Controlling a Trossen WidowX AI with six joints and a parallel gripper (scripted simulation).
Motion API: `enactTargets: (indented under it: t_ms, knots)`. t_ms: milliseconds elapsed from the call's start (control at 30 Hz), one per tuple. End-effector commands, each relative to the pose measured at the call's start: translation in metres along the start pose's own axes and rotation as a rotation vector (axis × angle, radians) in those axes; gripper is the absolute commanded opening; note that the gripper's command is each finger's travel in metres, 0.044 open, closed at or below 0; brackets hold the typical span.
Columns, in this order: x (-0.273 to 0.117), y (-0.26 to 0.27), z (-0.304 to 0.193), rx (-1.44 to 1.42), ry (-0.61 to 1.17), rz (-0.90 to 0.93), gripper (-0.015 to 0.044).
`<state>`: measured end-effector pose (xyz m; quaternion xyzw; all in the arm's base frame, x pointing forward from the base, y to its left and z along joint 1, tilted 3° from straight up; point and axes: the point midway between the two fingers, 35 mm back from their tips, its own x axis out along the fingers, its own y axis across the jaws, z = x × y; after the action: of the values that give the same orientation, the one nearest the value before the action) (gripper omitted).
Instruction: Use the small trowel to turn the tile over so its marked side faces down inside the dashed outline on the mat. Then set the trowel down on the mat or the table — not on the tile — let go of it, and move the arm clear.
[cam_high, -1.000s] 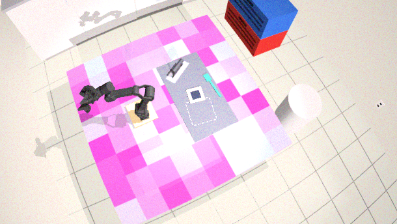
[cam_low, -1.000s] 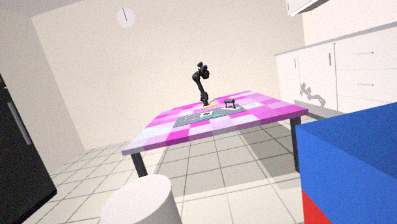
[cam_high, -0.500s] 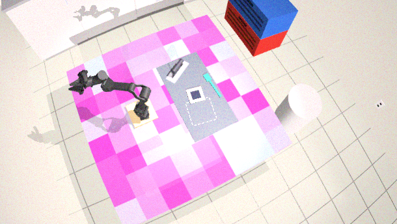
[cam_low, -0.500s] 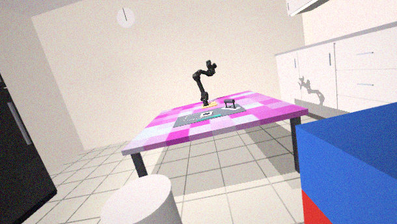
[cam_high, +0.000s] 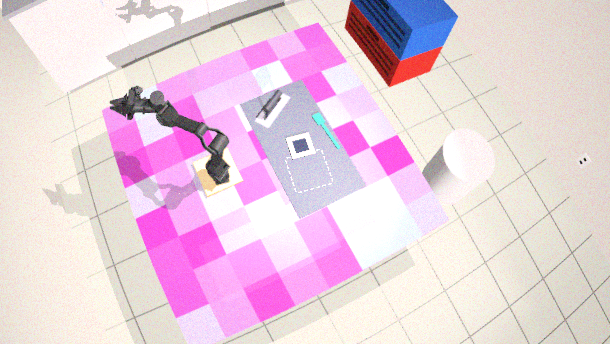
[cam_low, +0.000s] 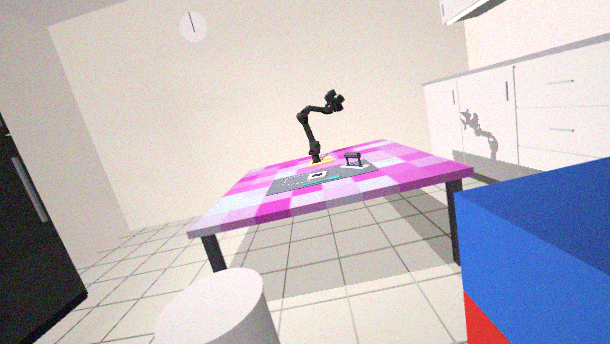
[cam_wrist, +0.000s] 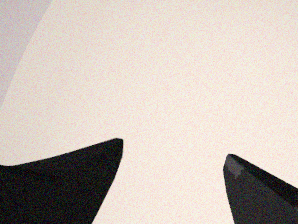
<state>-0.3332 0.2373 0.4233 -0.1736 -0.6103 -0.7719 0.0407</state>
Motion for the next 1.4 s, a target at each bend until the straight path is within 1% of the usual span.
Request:
enactTargets:
  t_ms: [0, 133, 300, 633, 1000, 1367]
  knots:
    - [-0.007, -0.011, 0.024, -0.022, -0.061, -0.044, 0.0270]
    - [-0.022, -0.015, 0.048, -0.049, -0.118, -0.073, 0.0270]
    - [-0.029, -0.025, 0.071, -0.078, -0.181, -0.128, 0.0270]
    - [-0.078, -0.050, 0.155, -0.200, -0.402, -0.348, 0.0270]
    - [-0.166, -0.079, 0.234, -0.273, -0.611, -0.643, 0.0270]
    - [-0.270, -0.097, 0.282, -0.265, -0.760, -0.921, 0.0270]
